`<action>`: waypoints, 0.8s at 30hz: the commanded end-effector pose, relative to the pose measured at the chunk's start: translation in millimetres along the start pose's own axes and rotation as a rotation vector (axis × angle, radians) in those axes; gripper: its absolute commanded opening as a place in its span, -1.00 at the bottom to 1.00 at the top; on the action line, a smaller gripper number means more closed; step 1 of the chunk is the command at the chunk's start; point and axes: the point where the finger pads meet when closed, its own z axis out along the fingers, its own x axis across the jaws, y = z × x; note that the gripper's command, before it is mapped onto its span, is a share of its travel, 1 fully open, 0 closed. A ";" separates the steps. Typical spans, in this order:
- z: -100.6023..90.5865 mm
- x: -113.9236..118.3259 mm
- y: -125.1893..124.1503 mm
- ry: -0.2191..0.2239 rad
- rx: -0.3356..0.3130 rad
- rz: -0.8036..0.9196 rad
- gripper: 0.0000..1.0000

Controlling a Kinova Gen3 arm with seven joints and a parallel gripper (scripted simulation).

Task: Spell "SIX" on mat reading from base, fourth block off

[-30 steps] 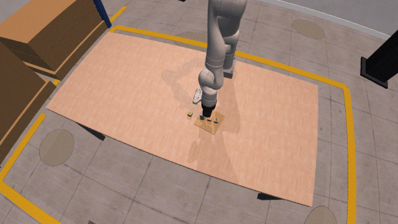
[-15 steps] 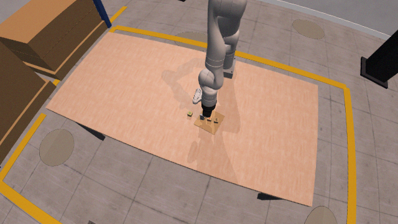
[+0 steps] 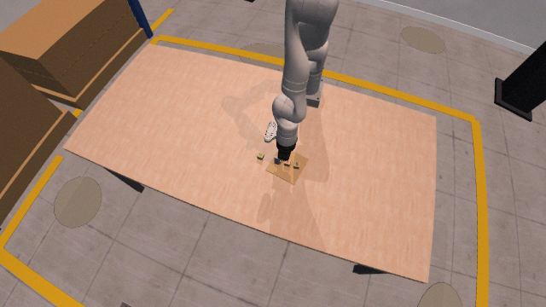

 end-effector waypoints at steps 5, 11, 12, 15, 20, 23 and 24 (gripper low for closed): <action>-0.3 -0.5 0.0 -0.001 0.000 0.000 1.00; 1.5 -0.5 0.0 -0.001 0.000 0.000 1.00; 2.4 -0.5 0.0 -0.001 0.000 0.000 1.00; 6.4 -0.5 0.0 -0.001 0.000 0.000 1.00; 15.8 -0.5 0.0 -0.001 0.000 0.000 1.00; 21.7 -0.5 0.0 -0.001 0.000 0.000 1.00; 23.5 -0.5 0.0 -0.001 0.000 0.000 1.00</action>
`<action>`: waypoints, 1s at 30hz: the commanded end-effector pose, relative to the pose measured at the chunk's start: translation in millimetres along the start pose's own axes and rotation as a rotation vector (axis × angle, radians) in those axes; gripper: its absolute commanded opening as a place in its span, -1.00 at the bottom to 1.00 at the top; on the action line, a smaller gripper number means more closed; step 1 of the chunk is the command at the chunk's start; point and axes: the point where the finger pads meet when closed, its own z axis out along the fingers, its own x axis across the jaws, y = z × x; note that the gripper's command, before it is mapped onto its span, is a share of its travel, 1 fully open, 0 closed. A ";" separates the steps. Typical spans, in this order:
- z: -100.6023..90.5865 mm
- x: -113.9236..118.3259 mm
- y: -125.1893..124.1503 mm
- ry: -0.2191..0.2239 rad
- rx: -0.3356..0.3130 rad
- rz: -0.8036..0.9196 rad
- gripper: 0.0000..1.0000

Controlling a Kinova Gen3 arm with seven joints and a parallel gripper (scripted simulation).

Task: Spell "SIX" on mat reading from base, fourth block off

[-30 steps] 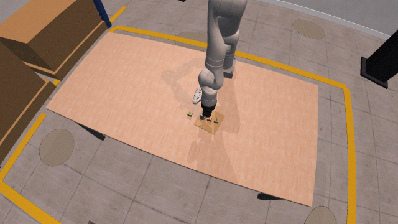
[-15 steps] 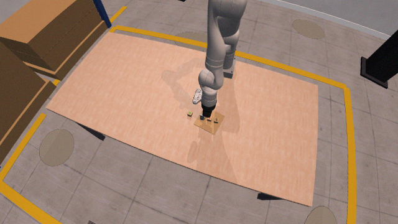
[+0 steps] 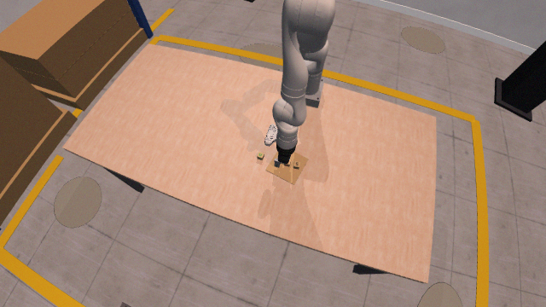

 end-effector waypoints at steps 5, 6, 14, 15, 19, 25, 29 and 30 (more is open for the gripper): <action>10.2 4.1 -1.9 0.012 0.002 0.004 1.00; 11.4 4.1 -1.9 0.012 0.002 0.004 1.00; 14.2 4.2 -1.9 0.012 0.002 0.004 1.00; 14.2 4.2 -1.9 0.012 0.002 0.004 1.00; 14.2 4.2 -1.9 0.012 0.002 0.004 1.00; 14.2 4.2 -1.9 0.012 0.002 0.004 1.00; 14.2 4.2 -1.9 0.012 0.002 0.004 1.00; 14.2 4.2 -1.9 0.012 0.002 0.004 1.00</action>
